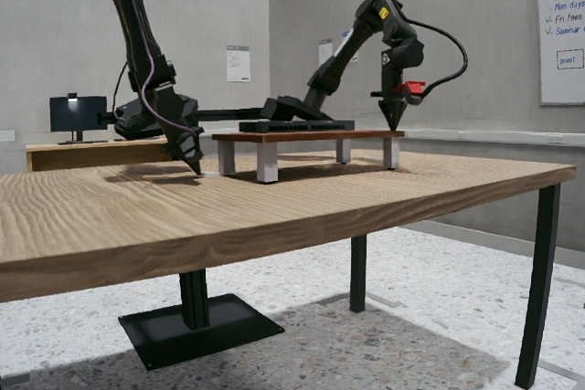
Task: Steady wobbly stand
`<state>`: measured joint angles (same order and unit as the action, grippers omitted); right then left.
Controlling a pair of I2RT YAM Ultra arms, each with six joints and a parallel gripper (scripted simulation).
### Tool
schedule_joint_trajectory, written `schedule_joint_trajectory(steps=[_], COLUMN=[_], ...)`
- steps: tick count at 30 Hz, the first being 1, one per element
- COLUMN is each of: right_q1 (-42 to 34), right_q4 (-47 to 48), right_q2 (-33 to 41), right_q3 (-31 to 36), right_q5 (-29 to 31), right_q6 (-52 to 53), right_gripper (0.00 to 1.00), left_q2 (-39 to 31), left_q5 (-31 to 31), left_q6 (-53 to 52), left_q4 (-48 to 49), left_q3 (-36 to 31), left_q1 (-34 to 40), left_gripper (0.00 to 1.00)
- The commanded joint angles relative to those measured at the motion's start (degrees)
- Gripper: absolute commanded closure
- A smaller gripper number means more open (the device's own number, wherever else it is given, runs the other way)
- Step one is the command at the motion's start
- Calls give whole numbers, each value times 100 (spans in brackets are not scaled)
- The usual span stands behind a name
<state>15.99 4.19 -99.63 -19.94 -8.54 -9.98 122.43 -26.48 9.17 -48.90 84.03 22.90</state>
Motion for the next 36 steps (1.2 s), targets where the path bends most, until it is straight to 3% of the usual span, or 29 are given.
schedule_joint_trajectory(steps=[1,4,13,22,25,28,29,36], right_q1=[-136,-173,-169,-178,-205,-205,-222,-317], right_q4=[181,192,-441,-335,-1114,-839,-1463,-2624], right_q2=[52,-73,440,481,995,1018,1307,2339], right_q3=[26,135,58,-15,-32,-214,-42,-261], right_q5=[-60,-66,-85,-79,-60,-69,22,53], right_q6=[94,129,102,20,171,123,195,287], right_gripper=[100,100,100,100,100,100,100,100], left_q2=[50,51,52,52,52,52,52,52], left_q5=[53,53,53,49,49,49,49,49], left_q6=[-26,-26,-26,-26,-26,-26,-26,-26], left_q4=[123,124,124,125,125,125,125,125], left_q3=[109,109,109,109,110,109,109,109], left_q1=[88,87,87,87,87,87,87,87], left_gripper=[100,100,100,100,100,100,100,100])
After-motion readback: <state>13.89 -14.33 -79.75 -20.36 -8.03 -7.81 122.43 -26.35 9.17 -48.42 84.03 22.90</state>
